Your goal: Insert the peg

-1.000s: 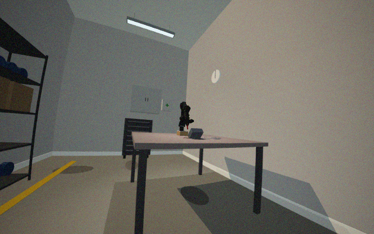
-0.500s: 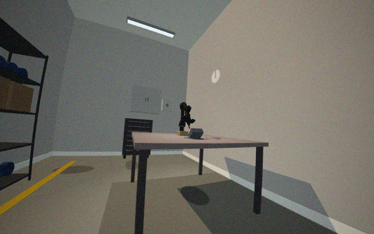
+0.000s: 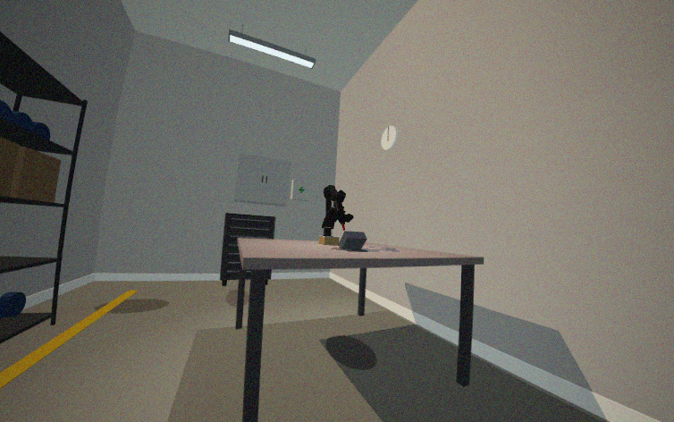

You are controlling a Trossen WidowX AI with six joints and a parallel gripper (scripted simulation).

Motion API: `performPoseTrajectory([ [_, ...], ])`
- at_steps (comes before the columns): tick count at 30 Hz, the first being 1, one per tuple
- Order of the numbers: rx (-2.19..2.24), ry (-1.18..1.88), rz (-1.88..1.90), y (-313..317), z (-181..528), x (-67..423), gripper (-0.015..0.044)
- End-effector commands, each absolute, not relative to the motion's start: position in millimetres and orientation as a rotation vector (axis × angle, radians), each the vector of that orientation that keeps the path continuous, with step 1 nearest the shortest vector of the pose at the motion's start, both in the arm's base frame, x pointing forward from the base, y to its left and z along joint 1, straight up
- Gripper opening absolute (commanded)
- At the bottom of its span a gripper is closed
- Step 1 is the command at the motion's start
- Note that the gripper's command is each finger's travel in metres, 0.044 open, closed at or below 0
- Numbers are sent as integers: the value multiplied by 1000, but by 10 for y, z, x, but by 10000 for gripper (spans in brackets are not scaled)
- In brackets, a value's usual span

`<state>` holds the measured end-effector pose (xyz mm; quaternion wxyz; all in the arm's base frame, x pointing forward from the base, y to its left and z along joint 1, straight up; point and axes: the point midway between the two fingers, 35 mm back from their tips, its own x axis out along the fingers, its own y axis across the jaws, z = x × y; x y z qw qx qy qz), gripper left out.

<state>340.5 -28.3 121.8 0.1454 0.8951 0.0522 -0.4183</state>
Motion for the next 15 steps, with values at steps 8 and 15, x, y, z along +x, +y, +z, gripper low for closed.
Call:
performPoseTrajectory([
  [8, 2608, 155, -1173, -235, 1153, 3502, 0],
  [15, 2624, 154, -1149, -210, 1106, 3588, 0],
])
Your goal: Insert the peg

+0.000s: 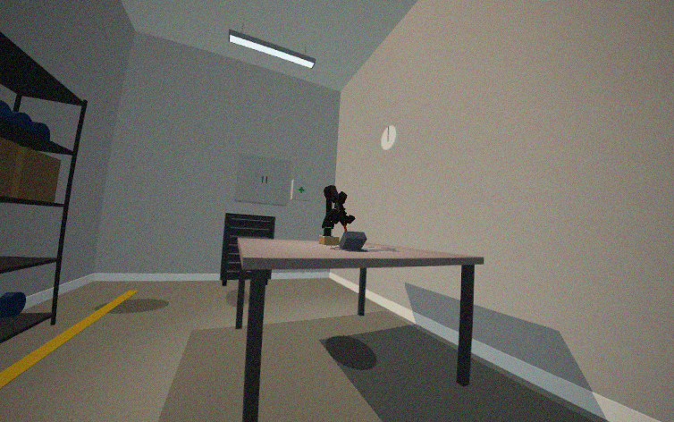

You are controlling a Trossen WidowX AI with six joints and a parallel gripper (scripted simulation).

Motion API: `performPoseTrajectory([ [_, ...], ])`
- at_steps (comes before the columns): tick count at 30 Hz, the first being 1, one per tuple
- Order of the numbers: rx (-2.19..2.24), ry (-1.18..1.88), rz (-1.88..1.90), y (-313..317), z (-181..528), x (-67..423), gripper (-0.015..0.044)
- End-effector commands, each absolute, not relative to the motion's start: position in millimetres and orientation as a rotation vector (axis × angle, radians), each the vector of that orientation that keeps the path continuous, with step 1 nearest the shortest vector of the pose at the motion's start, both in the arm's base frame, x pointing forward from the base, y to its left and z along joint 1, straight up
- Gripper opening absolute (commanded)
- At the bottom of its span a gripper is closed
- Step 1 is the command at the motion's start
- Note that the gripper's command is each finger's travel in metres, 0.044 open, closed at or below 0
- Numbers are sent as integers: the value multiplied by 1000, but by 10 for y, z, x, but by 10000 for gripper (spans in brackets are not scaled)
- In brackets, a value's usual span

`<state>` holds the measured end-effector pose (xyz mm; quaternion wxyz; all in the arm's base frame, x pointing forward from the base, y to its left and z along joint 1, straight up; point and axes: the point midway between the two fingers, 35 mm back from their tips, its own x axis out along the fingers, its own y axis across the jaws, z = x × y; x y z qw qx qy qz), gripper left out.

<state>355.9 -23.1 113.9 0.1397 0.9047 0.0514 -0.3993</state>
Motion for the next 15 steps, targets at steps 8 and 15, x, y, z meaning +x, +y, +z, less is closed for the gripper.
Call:
performPoseTrajectory([
  [8, 2643, 154, -1121, -181, 1048, 3680, 0],
  [15, 2660, 154, -1096, -154, 994, 3753, 0],
])
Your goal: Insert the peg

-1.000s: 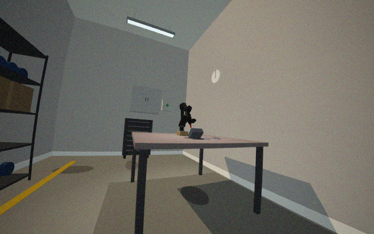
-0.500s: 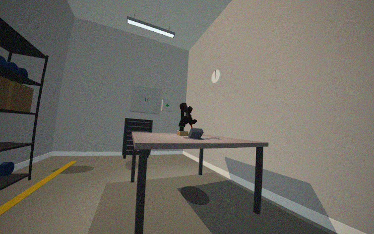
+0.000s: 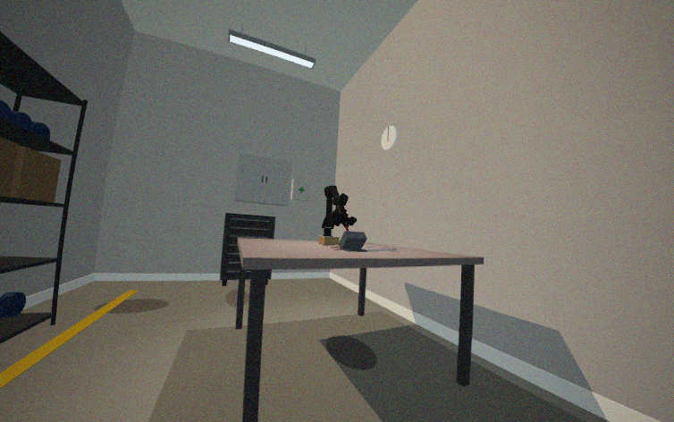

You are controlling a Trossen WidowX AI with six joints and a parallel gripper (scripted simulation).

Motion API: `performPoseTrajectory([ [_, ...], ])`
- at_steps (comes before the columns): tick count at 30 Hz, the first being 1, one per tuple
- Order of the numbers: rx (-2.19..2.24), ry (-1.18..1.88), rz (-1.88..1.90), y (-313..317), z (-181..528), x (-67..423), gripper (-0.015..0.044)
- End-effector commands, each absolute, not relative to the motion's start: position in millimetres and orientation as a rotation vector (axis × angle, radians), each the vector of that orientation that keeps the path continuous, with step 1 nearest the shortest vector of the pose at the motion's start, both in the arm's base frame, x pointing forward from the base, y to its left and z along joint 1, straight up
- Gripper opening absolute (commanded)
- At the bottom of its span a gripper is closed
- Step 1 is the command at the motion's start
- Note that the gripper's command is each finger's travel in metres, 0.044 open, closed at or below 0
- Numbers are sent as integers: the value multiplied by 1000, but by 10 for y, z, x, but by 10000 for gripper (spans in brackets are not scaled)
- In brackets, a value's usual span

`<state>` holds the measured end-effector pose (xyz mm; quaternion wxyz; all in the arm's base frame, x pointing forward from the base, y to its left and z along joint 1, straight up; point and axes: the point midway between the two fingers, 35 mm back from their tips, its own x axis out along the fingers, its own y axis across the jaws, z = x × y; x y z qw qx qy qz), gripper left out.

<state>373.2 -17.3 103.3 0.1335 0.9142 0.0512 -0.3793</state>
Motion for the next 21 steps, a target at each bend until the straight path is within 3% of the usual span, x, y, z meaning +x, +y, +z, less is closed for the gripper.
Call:
performPoseTrajectory([
  [1, 2663, 154, -1093, -150, 986, 3763, 0],
  [21, 2674, 161, -1057, -122, 882, 3869, 0],
])
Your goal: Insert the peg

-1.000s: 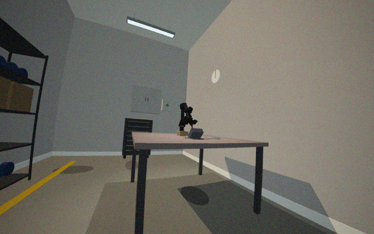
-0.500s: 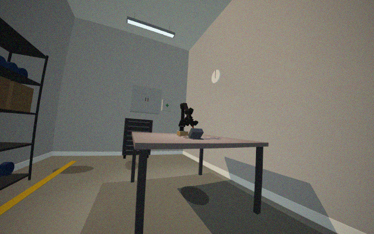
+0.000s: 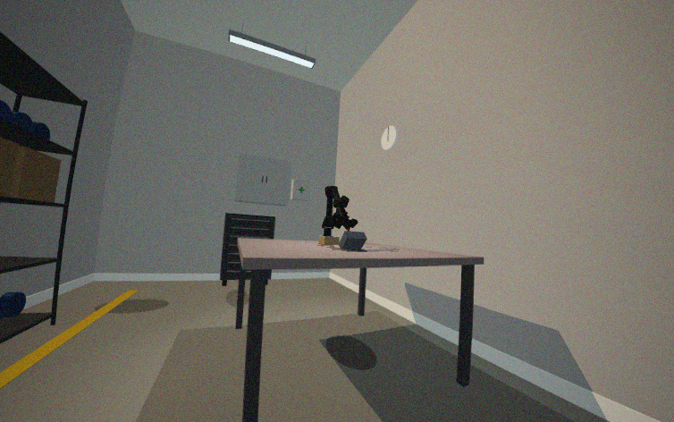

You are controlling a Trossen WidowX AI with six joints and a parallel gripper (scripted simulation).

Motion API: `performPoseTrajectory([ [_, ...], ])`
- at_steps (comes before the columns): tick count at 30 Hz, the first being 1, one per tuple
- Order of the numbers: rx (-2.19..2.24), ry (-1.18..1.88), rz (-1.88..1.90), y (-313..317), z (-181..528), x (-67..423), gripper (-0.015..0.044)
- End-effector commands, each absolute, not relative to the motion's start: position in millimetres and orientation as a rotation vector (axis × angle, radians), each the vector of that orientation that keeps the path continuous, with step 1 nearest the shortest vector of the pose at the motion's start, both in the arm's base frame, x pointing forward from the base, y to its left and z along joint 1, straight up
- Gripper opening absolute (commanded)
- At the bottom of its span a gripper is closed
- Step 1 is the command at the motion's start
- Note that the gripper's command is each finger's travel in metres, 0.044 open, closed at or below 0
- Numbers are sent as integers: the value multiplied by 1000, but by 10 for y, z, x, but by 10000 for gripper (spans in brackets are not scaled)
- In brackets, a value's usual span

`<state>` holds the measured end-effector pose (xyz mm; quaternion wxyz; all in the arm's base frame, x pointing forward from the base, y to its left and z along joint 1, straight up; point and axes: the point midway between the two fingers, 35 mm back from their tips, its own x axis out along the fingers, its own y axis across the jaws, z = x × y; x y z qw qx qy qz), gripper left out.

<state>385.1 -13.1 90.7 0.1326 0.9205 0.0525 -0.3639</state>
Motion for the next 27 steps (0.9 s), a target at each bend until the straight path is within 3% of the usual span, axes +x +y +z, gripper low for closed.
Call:
performPoseTrajectory([
  [1, 2674, 161, -1057, -123, 874, 3879, 0],
  [27, 2669, 156, -1059, -129, 770, 3965, 0],
])
